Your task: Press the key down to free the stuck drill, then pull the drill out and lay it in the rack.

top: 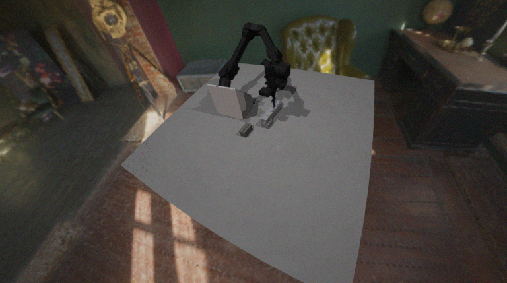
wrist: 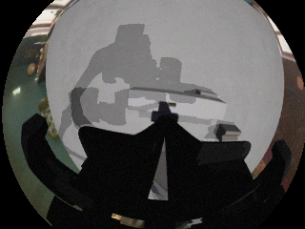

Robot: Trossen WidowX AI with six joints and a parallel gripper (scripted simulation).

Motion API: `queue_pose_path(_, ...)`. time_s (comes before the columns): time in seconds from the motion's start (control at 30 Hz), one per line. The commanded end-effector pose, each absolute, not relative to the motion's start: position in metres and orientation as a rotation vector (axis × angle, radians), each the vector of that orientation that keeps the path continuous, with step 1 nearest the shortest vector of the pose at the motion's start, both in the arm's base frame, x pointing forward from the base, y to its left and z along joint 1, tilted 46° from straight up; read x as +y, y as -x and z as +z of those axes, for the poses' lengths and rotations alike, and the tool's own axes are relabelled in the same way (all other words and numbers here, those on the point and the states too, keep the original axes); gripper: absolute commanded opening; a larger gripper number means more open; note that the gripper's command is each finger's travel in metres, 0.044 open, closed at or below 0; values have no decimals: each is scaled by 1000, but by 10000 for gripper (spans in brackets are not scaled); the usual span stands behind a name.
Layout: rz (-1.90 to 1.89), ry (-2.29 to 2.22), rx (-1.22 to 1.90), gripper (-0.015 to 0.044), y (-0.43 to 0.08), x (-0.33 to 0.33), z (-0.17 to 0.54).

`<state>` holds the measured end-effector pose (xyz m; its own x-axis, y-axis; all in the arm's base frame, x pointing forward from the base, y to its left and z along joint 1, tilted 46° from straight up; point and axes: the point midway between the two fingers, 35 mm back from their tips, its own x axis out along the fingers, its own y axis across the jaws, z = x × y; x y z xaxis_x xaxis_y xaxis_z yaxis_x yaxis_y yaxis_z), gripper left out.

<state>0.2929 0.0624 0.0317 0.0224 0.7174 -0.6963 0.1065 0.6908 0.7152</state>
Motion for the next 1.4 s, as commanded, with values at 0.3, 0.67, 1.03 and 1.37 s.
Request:
queue_pose_path(0.3, 541, -726, 1511, 0, -290, 74, 23)
queue_pose_path(0.67, 541, -726, 1511, 0, -292, 76, 19)
queue_pose_path(1.03, 541, -727, 1511, 0, -291, 79, 17)
queue_pose_path(1.37, 542, -727, 1511, 0, -288, 83, 16)
